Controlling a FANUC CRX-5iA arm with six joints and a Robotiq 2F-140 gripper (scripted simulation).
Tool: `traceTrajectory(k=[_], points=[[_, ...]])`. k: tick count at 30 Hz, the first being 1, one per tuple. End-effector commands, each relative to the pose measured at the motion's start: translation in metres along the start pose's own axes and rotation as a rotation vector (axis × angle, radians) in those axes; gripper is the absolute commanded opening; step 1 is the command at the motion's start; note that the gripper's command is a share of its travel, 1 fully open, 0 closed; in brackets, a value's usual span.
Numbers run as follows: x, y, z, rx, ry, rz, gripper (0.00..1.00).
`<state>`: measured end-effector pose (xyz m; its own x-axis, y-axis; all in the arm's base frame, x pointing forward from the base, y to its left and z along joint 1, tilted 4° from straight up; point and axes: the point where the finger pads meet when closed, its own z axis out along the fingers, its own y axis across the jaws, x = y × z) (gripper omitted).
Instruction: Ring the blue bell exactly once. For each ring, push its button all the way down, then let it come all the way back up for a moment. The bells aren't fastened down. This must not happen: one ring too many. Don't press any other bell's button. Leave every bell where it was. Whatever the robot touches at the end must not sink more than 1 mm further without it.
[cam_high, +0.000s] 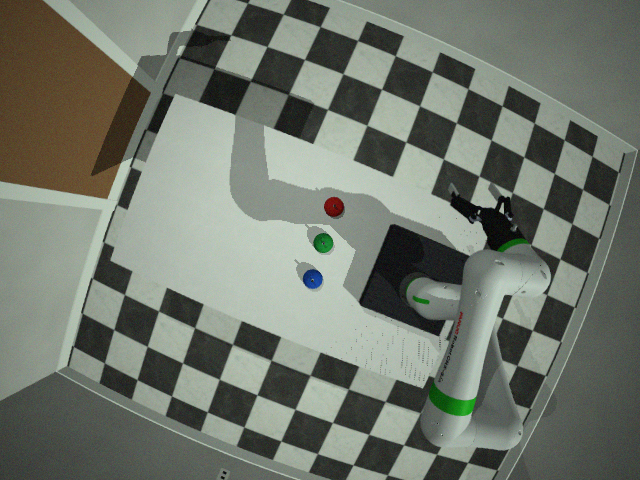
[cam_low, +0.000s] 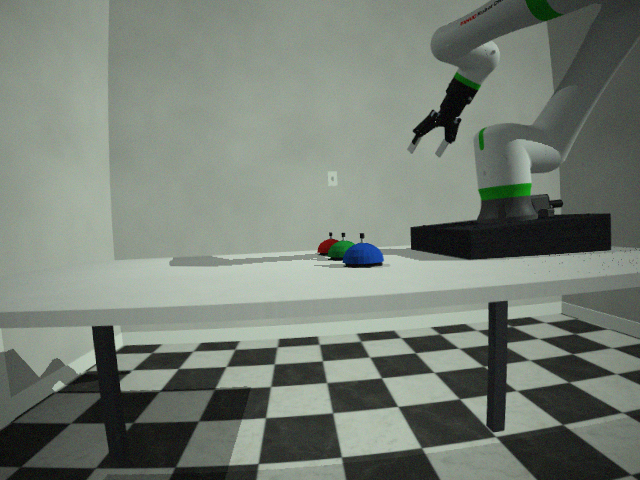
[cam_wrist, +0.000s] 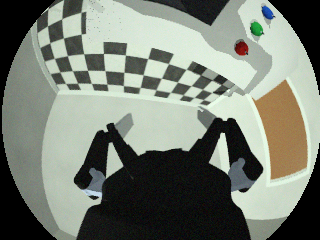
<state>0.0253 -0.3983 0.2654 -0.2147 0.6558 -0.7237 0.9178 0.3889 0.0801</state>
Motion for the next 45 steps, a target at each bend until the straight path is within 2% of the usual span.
traceTrajectory(k=[1,5,7,8,9,10,12,13,15,16,18,19,21,22,24,25,28,29,31,32,34,35,38,39,41,42,44,45], points=[[-0.002,0.030,0.015,-0.055,0.044,0.041,1.00],[0.000,0.069,0.031,-0.114,0.105,0.088,1.00],[0.000,0.069,0.031,-0.114,0.105,0.088,1.00],[0.001,0.085,0.036,-0.135,0.131,0.105,1.00],[0.001,0.085,0.036,-0.135,0.131,0.105,1.00],[0.003,0.102,0.041,-0.156,0.161,0.124,1.00],[0.003,0.102,0.041,-0.156,0.161,0.124,1.00],[0.006,0.121,0.047,-0.176,0.194,0.142,1.00],[0.006,0.121,0.047,-0.176,0.194,0.142,1.00],[0.009,0.141,0.051,-0.195,0.229,0.161,1.00],[0.009,0.141,0.051,-0.195,0.229,0.161,1.00],[0.014,0.162,0.055,-0.211,0.268,0.180,1.00],[0.014,0.162,0.055,-0.211,0.268,0.180,1.00],[0.019,0.184,0.059,-0.225,0.308,0.198,1.00],[0.019,0.184,0.059,-0.225,0.308,0.198,1.00],[0.026,0.208,0.061,-0.235,0.351,0.215,1.00],[0.026,0.208,0.061,-0.235,0.351,0.215,1.00],[0.034,0.231,0.063,-0.242,0.395,0.232,1.00],[0.034,0.231,0.063,-0.242,0.395,0.232,1.00],[0.044,0.255,0.063,-0.245,0.439,0.247,1.00],[0.044,0.255,0.063,-0.245,0.439,0.247,1.00],[0.054,0.279,0.063,-0.243,0.484,0.261,1.00],[0.054,0.279,0.063,-0.243,0.484,0.261,1.00],[0.066,0.303,0.061,-0.238,0.528,0.273,1.00],[0.066,0.303,0.061,-0.238,0.528,0.273,1.00],[0.079,0.327,0.058,-0.228,0.570,0.283,1.00],[0.079,0.327,0.058,-0.228,0.570,0.283,1.00],[0.093,0.349,0.053,-0.215,0.610,0.292,1.00]])
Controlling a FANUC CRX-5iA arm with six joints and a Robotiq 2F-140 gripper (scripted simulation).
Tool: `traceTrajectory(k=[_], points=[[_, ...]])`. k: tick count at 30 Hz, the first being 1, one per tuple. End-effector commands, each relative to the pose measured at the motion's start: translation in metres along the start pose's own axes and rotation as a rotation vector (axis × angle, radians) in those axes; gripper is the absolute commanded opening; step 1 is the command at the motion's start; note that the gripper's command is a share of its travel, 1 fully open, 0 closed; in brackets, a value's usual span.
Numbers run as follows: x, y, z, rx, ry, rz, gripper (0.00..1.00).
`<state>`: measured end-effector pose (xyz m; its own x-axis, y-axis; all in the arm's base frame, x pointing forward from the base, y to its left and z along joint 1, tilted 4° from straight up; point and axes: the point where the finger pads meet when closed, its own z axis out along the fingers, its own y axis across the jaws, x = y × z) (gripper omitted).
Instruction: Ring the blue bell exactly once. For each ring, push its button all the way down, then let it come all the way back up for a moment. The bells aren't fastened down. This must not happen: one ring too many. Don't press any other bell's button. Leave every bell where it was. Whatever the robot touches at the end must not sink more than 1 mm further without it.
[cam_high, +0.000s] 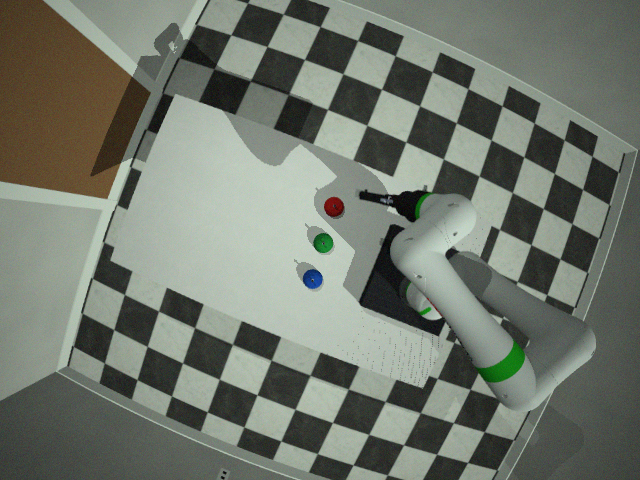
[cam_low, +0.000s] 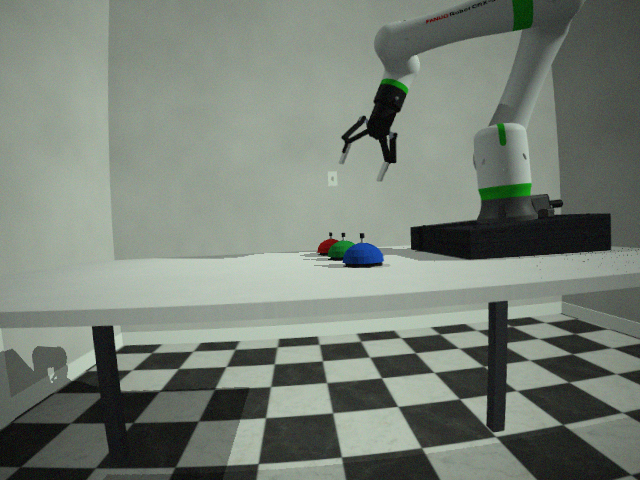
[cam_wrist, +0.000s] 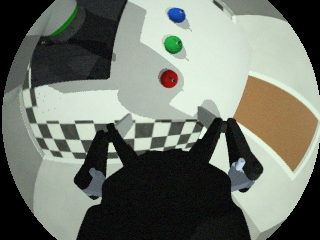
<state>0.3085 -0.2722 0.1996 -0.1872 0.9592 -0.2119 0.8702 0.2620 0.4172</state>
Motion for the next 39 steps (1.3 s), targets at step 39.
traceTrajectory(k=[39], points=[[0.302,0.155,0.078,0.332,0.217,0.170,1.00]])
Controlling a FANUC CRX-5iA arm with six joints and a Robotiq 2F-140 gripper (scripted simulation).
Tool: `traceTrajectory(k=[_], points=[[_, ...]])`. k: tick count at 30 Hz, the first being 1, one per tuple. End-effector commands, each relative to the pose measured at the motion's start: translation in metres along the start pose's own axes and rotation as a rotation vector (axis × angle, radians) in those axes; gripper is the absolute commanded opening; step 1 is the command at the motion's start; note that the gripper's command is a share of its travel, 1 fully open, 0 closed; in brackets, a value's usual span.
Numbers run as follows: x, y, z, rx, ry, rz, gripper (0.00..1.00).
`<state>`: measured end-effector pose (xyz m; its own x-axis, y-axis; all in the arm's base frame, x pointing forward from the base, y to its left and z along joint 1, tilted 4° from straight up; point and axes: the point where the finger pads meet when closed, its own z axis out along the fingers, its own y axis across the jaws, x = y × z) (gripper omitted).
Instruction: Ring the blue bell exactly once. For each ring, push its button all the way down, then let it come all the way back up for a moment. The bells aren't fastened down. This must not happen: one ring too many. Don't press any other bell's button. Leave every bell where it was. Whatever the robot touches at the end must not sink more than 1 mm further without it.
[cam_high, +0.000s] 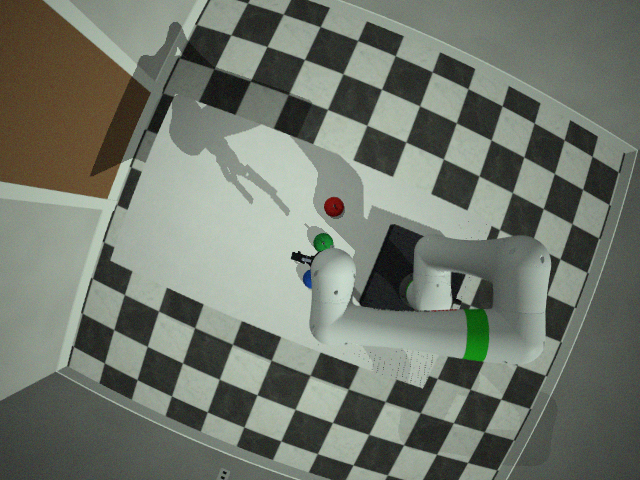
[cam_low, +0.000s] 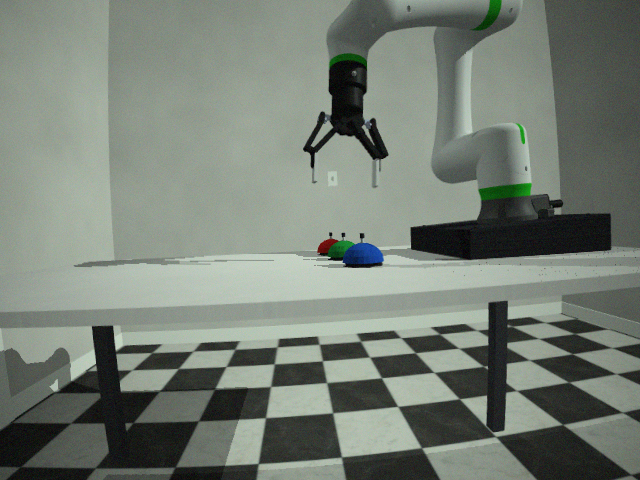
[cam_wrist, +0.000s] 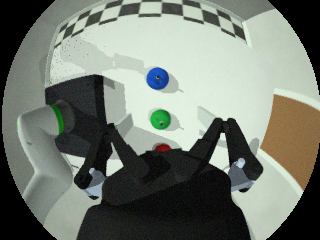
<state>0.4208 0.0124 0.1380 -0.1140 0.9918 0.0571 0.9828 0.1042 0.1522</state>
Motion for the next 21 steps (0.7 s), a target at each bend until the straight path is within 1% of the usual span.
traceTrajectory(k=[1,2,3,6,8,12,16,17,21], points=[[0.048,0.004,0.013,0.047,-0.024,0.027,1.00],[0.059,0.003,0.016,0.057,-0.028,0.031,1.00],[0.059,0.003,0.016,0.057,-0.028,0.031,1.00],[0.082,0.001,0.021,0.076,-0.039,0.040,1.00],[0.082,0.001,0.021,0.076,-0.039,0.040,1.00],[0.095,-0.001,0.024,0.085,-0.047,0.045,1.00],[0.096,-0.001,0.024,0.086,-0.047,0.045,1.00],[0.096,-0.001,0.024,0.086,-0.047,0.045,0.00],[0.096,-0.001,0.024,0.086,-0.047,0.045,0.00]])
